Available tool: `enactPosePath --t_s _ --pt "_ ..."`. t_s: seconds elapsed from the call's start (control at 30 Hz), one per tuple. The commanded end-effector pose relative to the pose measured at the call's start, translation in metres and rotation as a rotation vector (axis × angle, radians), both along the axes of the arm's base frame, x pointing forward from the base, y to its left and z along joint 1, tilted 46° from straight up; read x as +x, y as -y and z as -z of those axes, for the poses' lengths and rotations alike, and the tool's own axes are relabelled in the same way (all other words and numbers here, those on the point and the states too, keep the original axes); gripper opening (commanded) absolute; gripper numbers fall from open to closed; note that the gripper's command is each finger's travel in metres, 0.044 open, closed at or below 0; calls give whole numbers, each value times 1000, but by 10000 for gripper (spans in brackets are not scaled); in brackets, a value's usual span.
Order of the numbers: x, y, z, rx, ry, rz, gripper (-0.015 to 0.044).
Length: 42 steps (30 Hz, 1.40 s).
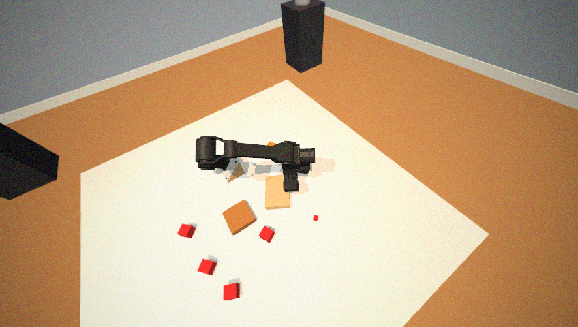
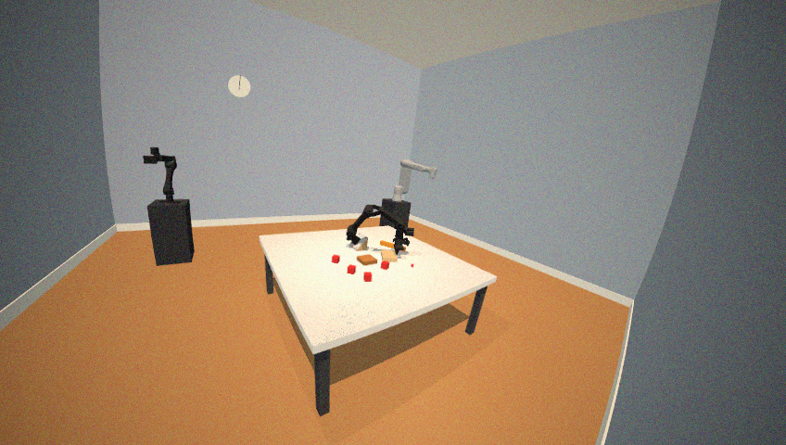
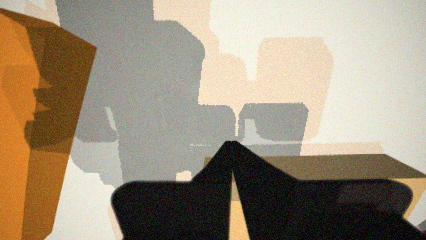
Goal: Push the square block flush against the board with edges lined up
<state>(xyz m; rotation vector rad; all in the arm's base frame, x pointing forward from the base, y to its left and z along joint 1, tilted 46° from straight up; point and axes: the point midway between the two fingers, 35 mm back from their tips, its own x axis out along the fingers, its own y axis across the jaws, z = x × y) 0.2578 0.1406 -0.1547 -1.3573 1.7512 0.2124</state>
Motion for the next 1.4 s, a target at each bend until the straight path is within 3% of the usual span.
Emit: enactPosePath --t_s 0.0,1.37 --pt "-2 3 -4 -4 -1 -5 0" --pt "-18 27 -28 -7 -3 -5 0"
